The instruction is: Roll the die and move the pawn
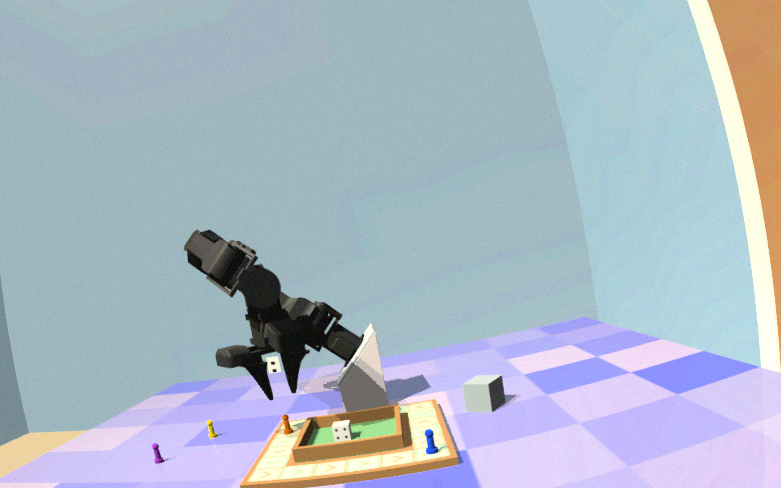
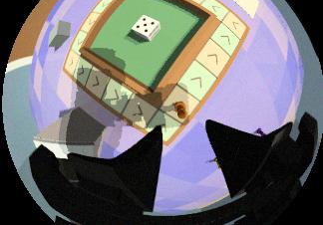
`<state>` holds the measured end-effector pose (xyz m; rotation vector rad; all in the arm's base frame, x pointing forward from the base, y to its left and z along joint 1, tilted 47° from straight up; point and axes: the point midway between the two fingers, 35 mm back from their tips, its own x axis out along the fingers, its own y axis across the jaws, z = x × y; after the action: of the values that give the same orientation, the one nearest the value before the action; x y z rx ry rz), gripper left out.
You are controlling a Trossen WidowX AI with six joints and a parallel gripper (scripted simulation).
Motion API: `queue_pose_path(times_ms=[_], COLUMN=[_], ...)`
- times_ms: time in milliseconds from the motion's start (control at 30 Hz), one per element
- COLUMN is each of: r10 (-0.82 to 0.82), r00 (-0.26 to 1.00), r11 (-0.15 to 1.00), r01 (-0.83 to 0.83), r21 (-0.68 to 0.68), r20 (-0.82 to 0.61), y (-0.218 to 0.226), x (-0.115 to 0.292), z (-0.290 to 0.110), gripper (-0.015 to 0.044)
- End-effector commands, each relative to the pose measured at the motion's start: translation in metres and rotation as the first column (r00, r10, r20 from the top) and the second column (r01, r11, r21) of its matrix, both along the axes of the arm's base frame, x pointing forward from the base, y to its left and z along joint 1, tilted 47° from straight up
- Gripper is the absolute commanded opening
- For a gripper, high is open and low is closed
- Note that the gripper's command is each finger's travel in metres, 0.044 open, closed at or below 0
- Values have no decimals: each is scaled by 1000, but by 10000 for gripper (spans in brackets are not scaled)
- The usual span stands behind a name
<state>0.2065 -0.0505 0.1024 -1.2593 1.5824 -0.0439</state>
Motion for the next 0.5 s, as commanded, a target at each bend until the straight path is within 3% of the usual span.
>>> queue_pose_path(times_ms=[0,467], r10=[-21,-21], r00=[999,999], r11=[1000,1000], r01=[21,21], r21=[-3,-2], r20=[27,27], y=[-4,-20], x=[-2,2], z=[2,-14], gripper=[200,200])
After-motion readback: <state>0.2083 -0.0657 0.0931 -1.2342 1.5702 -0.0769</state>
